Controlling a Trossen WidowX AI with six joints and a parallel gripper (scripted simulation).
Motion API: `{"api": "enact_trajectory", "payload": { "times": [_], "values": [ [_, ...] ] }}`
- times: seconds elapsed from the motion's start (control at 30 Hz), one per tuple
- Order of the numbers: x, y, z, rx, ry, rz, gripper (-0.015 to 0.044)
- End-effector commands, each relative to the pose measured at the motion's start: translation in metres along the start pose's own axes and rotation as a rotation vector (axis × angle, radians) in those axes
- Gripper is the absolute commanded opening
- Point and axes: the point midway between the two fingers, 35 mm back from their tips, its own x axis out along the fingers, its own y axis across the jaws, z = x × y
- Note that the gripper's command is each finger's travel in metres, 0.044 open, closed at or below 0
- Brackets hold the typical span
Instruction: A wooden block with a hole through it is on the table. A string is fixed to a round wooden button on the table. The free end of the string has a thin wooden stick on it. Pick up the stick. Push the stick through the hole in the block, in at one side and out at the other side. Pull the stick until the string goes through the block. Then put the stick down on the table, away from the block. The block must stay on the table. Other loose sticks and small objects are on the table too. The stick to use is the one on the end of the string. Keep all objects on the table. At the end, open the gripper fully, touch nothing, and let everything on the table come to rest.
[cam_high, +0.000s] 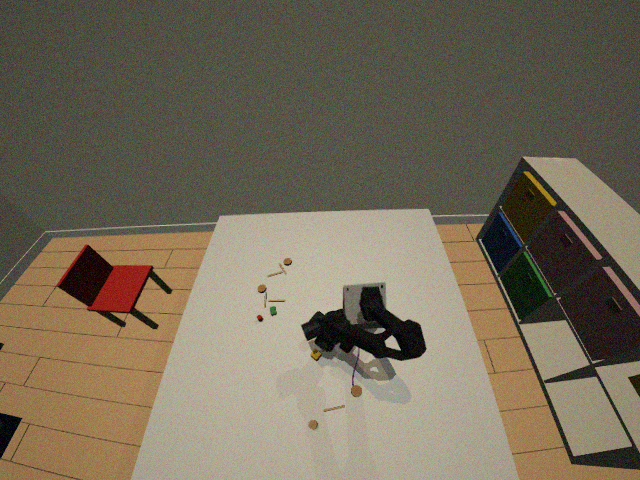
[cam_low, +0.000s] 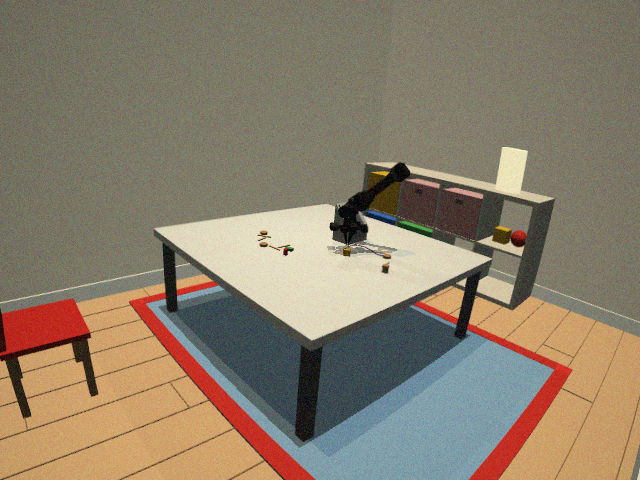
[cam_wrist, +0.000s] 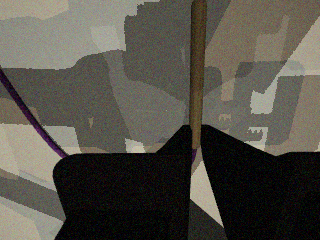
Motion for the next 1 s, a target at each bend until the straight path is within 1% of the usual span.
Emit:
{"api": "enact_trajectory", "payload": {
  "times": [0.0, 0.33, 0.97],
  "values": [
    [0.004, -0.005, 0.002, 0.008, 0.004, -0.001, 0.0],
    [0.013, -0.012, 0.004, 0.008, 0.003, -0.001, 0.0],
    [0.015, -0.015, 0.01, 0.008, 0.004, -0.001, 0.0]
  ]
}}
